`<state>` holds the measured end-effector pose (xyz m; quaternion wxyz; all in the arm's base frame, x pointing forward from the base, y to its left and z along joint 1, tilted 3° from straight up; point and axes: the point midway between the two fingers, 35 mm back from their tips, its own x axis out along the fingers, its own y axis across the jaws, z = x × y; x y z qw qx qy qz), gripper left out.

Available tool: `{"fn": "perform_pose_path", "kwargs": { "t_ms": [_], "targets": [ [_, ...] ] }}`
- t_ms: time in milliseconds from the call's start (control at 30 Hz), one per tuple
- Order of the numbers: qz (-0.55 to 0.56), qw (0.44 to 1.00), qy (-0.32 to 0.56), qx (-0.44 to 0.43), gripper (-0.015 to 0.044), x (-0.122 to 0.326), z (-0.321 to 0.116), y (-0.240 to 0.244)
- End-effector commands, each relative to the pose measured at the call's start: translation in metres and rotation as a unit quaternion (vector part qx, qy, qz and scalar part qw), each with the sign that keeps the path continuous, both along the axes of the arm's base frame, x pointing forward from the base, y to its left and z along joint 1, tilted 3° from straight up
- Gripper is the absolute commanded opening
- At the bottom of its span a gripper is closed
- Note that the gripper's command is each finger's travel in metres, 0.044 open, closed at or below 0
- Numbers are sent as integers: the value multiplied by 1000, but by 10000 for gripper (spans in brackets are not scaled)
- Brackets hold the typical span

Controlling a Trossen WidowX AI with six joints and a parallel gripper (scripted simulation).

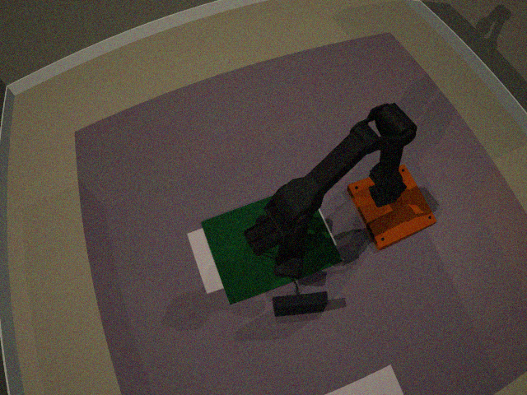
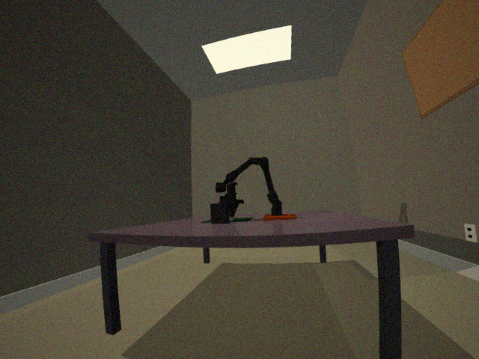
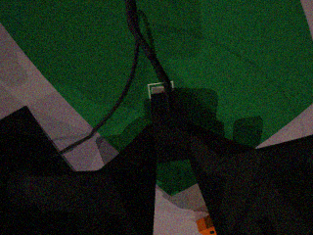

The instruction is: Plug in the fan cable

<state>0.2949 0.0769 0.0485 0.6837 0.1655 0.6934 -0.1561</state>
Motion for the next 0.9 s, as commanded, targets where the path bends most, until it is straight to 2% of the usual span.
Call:
{"fn": "perform_pose_path", "kwargs": {
  "t_ms": [0, 867],
  "targets": [
    [-2, 1000, 1, 1, 0, 0, -1, 1],
    [-1, 1000, 1, 1, 0, 0, -7, 1]
  ]
}}
